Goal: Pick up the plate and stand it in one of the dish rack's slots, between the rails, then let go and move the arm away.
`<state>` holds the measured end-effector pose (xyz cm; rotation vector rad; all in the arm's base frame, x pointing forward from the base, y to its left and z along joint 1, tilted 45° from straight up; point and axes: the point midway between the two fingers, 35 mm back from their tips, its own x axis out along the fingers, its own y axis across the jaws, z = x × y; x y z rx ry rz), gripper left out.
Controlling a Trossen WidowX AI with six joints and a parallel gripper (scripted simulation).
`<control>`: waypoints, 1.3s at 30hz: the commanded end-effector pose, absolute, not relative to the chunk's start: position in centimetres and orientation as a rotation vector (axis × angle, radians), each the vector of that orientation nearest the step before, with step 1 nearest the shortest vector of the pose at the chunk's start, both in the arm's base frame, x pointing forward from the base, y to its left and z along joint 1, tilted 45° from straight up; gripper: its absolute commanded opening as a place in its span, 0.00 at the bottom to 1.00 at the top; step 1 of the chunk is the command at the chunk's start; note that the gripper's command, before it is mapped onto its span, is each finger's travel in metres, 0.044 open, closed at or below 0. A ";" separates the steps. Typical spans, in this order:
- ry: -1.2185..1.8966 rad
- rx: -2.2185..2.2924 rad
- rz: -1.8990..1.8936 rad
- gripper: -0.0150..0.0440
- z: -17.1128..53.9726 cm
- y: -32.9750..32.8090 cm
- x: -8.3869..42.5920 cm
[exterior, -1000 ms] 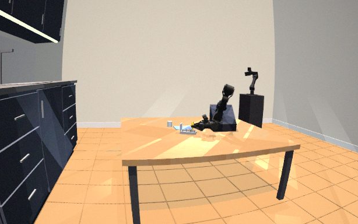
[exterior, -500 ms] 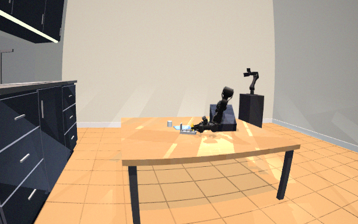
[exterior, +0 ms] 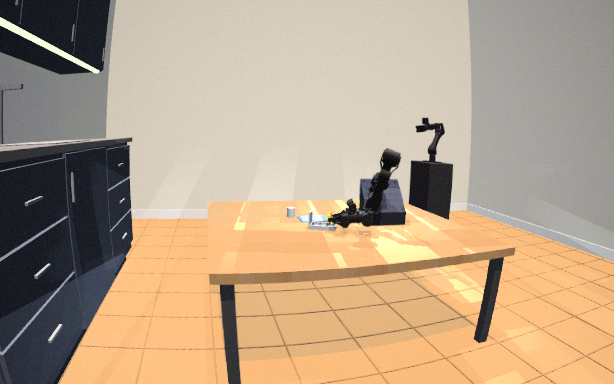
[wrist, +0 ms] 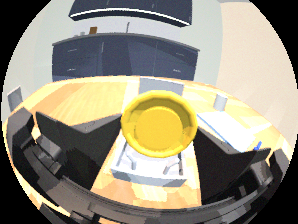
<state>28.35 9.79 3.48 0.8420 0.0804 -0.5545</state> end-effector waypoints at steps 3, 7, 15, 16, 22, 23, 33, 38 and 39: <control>0.080 0.842 -0.555 0.92 3.5 9.8 28.4; 0.080 0.842 -0.555 0.93 3.5 9.8 28.4; 0.087 0.844 -0.560 0.93 6.4 7.7 28.2; 0.088 0.844 -0.560 0.93 7.0 7.2 28.2; 0.085 0.840 -0.557 0.93 10.3 4.5 27.5; 0.083 0.839 -0.555 0.93 10.9 4.0 27.4; 0.127 0.762 -0.569 0.93 12.0 2.1 27.3; 0.239 0.631 -0.603 0.93 10.9 1.0 28.1; 0.263 0.606 -0.609 0.93 10.7 0.8 28.2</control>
